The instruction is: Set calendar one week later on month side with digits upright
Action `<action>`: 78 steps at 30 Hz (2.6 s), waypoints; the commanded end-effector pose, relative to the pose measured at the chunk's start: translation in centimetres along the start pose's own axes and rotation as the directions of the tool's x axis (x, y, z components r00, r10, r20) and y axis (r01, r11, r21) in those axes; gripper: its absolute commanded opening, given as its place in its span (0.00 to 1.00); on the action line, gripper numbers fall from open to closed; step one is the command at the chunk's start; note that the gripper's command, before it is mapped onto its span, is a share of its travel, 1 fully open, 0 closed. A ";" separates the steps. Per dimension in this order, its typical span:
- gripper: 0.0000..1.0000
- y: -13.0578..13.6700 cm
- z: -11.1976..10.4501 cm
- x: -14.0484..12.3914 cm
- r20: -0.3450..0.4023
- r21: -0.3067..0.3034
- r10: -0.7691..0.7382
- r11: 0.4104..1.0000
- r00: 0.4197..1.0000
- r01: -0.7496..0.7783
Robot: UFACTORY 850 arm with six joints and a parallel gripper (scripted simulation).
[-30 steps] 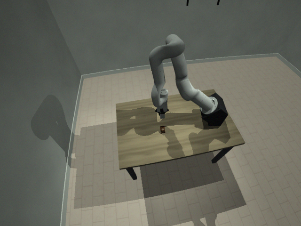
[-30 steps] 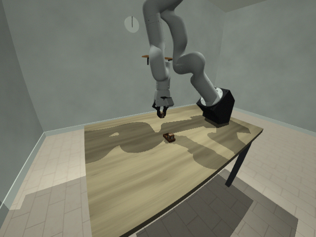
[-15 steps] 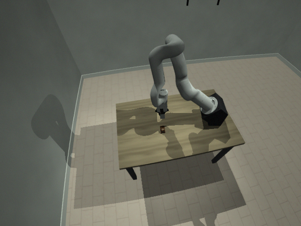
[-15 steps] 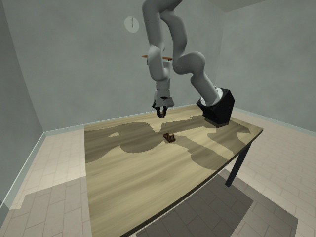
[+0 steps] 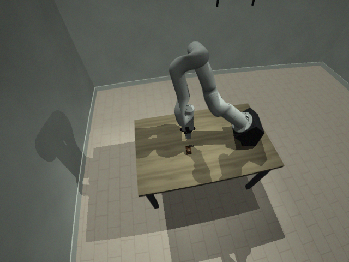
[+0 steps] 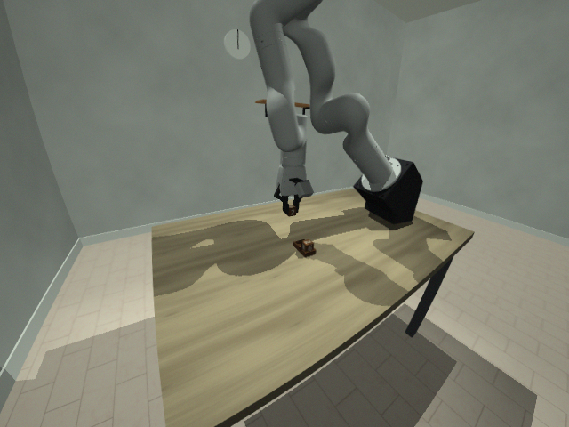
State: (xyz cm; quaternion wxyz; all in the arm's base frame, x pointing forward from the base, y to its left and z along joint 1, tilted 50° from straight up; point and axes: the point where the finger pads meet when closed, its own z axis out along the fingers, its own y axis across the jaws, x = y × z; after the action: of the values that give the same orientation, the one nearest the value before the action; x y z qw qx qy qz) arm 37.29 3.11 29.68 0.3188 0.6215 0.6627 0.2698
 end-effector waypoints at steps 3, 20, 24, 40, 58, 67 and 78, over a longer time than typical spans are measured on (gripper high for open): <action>0.29 0.1 1.6 0.0 -0.007 -0.007 0.001 1.000 1.000 -0.001; 0.29 0.1 8.4 -0.1 -0.007 -0.007 0.001 1.000 1.000 -0.001; 0.29 0.1 8.5 -0.1 -0.007 -0.007 0.001 1.000 1.000 -0.001; 0.29 0.1 8.5 -0.1 -0.007 -0.007 0.001 1.000 1.000 -0.001; 0.29 0.1 8.5 -0.1 -0.007 -0.007 0.001 1.000 1.000 -0.001; 0.29 0.1 8.6 -0.1 -0.007 -0.007 0.001 1.000 1.000 -0.001; 0.29 0.1 8.9 -0.1 -0.007 -0.007 0.001 1.000 1.000 -0.001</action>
State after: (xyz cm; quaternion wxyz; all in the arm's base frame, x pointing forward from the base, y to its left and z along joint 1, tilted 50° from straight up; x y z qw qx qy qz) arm 44.02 2.72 24.00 0.3185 0.6199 0.6625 0.2745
